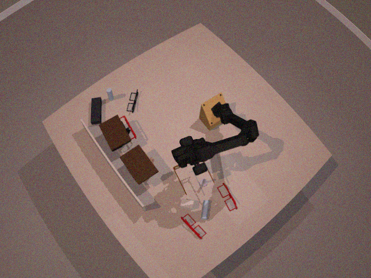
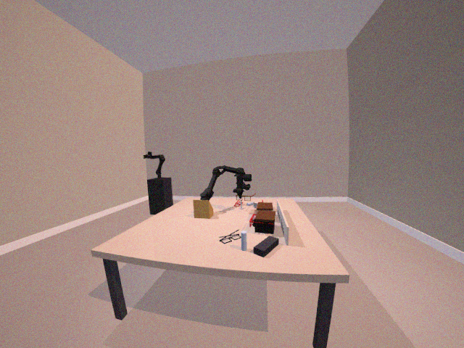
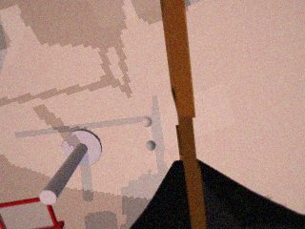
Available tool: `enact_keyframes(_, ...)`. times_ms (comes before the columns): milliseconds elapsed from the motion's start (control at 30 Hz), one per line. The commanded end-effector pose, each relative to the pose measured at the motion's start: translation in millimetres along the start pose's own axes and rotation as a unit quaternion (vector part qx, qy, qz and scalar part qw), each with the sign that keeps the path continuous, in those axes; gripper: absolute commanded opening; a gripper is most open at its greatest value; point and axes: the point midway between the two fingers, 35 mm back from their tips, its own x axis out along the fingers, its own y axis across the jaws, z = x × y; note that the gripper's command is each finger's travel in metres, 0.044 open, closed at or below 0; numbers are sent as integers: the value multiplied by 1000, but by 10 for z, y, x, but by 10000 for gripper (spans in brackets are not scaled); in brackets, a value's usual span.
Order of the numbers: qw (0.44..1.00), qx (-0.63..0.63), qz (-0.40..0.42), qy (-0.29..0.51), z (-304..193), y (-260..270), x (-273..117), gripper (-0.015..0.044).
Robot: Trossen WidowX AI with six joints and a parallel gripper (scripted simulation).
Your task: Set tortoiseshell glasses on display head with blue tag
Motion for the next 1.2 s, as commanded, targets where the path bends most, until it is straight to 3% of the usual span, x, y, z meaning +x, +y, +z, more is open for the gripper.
enact_keyframes(0,999,-37,-6,1,93,-222,14,0)
enact_keyframes(1167,919,-393,-4,6,209,-1867,15,0)
